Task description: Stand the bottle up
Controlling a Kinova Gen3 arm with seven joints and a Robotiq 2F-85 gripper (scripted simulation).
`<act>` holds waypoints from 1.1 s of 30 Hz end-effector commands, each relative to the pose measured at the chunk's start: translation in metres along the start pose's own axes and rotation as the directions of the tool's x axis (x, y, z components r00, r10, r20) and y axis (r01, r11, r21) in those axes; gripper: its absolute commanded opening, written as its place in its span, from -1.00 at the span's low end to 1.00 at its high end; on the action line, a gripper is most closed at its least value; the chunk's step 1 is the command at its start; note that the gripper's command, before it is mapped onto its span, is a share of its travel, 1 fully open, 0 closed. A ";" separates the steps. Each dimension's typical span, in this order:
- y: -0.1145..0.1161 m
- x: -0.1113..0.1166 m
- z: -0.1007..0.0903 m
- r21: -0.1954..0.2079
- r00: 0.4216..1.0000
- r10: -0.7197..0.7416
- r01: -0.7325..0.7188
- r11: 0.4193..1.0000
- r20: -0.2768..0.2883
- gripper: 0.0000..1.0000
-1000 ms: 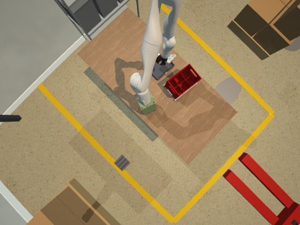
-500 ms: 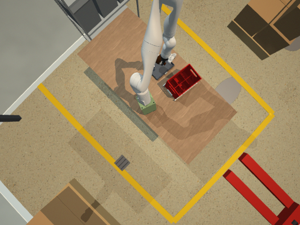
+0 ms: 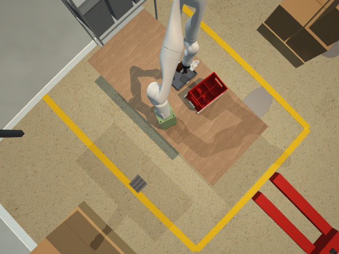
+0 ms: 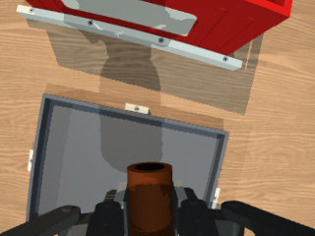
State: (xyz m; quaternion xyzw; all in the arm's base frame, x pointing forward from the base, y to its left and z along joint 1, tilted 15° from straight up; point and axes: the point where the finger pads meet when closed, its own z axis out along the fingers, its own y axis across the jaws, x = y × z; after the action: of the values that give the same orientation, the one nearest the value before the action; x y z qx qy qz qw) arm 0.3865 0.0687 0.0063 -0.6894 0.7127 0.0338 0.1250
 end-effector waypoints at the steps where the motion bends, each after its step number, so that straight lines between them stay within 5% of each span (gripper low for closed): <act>1: -0.001 0.000 0.000 0.001 1.000 0.000 0.000 1.000 0.000 -1.00; 33: 0.000 0.000 0.000 0.001 0.998 -0.068 0.068 0.998 0.000 -1.00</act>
State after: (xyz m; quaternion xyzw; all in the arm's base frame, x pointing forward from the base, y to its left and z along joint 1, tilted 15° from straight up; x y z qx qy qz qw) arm 0.3863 0.0689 0.0063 -0.7094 0.6929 0.0303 0.1255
